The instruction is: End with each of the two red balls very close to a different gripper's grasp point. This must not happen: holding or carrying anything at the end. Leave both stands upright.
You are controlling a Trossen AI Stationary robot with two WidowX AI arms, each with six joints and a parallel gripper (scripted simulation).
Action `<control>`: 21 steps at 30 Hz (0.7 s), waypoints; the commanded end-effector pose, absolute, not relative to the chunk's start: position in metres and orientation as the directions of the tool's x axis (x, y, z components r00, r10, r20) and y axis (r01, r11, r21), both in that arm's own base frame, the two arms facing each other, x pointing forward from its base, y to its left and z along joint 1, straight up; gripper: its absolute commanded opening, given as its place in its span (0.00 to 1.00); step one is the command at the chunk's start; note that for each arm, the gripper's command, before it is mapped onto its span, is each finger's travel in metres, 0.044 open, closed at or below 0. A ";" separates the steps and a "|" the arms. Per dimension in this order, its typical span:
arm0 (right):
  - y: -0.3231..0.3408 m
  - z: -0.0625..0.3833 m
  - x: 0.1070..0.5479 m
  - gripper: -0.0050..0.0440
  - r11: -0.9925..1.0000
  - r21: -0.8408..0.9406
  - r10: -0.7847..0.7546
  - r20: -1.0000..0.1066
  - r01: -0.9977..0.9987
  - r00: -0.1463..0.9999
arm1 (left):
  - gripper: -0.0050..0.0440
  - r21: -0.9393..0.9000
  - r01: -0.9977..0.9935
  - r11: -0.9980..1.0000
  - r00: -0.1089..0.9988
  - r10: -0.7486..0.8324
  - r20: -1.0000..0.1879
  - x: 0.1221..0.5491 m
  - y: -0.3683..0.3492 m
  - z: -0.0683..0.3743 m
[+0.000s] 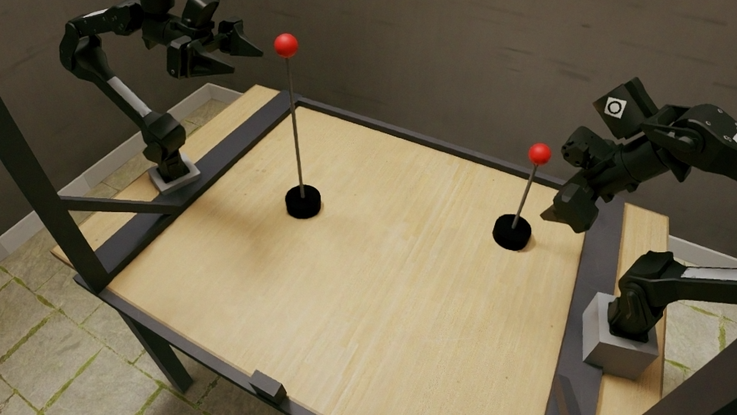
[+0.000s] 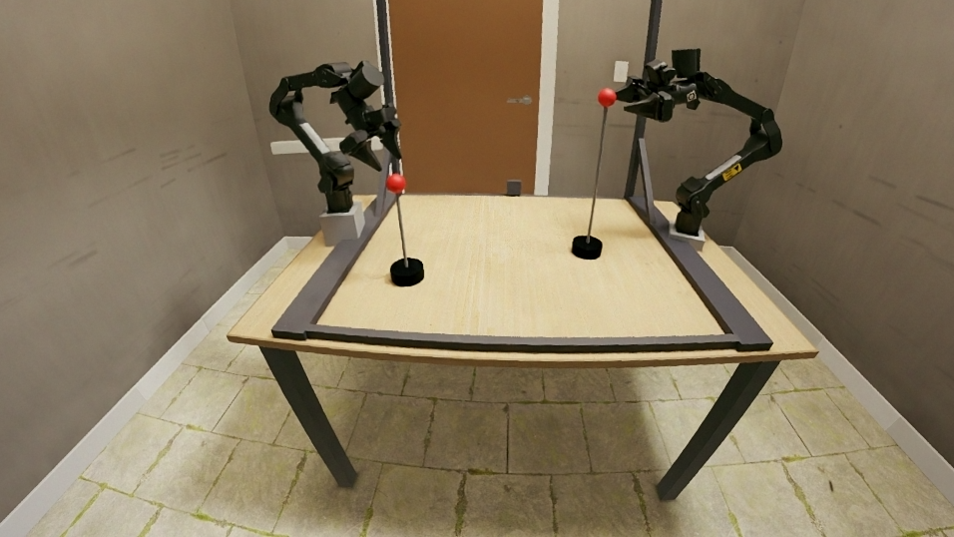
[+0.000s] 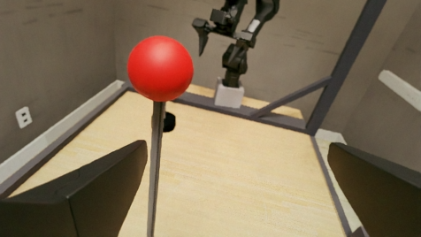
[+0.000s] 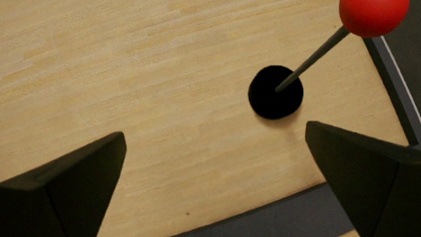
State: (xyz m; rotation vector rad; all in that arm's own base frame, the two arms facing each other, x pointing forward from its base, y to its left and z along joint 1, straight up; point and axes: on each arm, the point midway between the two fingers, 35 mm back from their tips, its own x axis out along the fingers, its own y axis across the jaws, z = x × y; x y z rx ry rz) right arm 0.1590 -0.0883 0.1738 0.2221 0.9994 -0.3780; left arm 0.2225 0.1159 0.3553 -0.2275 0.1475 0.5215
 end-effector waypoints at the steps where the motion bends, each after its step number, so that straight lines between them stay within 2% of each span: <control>1: -0.114 0.202 0.155 1.00 0.841 -0.007 -0.341 -0.783 0.540 0.521 | 1.00 -0.094 -0.543 0.834 0.839 0.537 -0.086 0.194 0.123 0.361; 4: -0.134 0.215 0.150 1.00 0.772 -0.008 -0.428 -0.747 0.636 0.510 | 1.00 -0.046 -0.571 0.820 0.821 0.570 -0.036 0.180 0.125 0.363; 11: -0.155 0.228 0.146 1.00 0.690 -0.002 -0.512 -0.708 0.724 0.486 | 1.00 -0.001 -0.594 0.804 0.804 0.594 0.007 0.170 0.125 0.364; 21: -0.160 0.233 0.144 1.00 0.668 0.002 -0.538 -0.690 0.744 0.485 | 1.00 0.004 -0.597 0.802 0.802 0.597 0.003 0.170 0.127 0.363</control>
